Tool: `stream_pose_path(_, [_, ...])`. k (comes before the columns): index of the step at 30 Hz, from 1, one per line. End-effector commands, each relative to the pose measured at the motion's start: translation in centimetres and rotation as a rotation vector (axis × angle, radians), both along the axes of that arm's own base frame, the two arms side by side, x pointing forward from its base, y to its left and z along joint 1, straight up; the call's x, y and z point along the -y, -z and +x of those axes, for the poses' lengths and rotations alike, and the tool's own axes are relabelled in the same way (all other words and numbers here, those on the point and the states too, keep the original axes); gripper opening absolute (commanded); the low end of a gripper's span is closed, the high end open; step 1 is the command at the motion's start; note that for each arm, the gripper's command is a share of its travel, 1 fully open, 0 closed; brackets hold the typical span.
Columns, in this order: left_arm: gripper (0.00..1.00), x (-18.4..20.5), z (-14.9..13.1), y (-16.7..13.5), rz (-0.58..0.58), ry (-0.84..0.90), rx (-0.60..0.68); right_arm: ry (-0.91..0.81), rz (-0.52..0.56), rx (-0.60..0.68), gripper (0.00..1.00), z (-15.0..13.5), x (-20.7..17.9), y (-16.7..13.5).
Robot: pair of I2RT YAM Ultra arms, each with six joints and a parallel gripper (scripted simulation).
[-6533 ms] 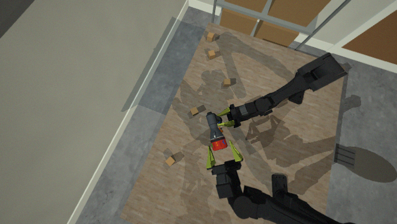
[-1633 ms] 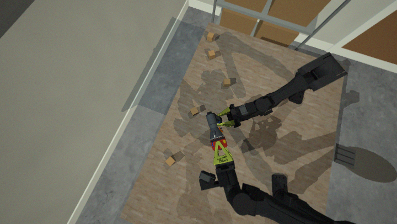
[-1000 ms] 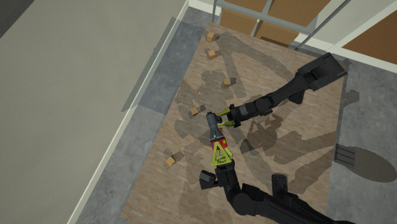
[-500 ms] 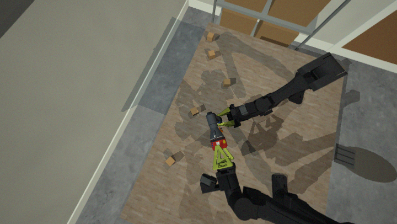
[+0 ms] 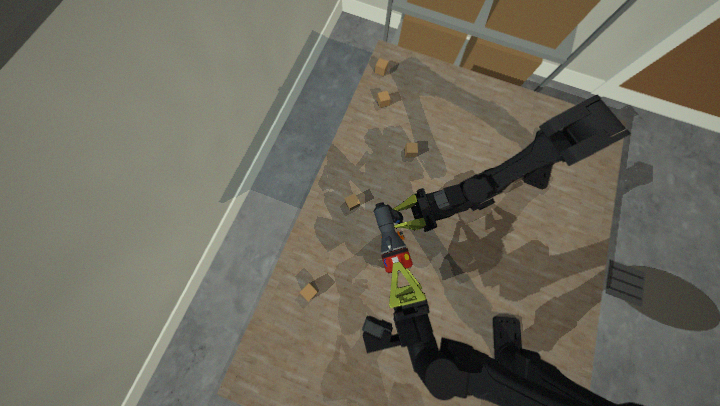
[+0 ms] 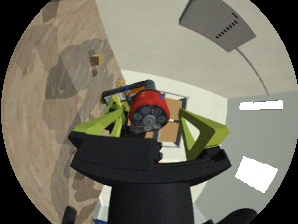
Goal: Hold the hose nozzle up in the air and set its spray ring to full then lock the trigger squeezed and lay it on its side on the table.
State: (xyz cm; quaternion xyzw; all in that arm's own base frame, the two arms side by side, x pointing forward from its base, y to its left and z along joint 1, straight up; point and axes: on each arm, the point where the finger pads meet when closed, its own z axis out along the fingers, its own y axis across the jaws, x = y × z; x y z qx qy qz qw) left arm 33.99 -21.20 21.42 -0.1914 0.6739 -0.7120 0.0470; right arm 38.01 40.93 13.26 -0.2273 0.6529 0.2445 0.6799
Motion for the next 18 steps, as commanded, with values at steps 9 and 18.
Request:
stream_pose_path(9, [0.92, 1.2, 0.8, -0.9, -0.01, -0.008, 0.034, 0.005, 0.145, 0.111, 0.35, 0.5, -0.1, -6.8])
stream_pose_path(18, [0.92, 1.6, 0.5, -2.4, -0.014, 0.004, 0.091, 0.005, 0.145, 0.111, 0.35, 0.5, -0.1, -6.8])
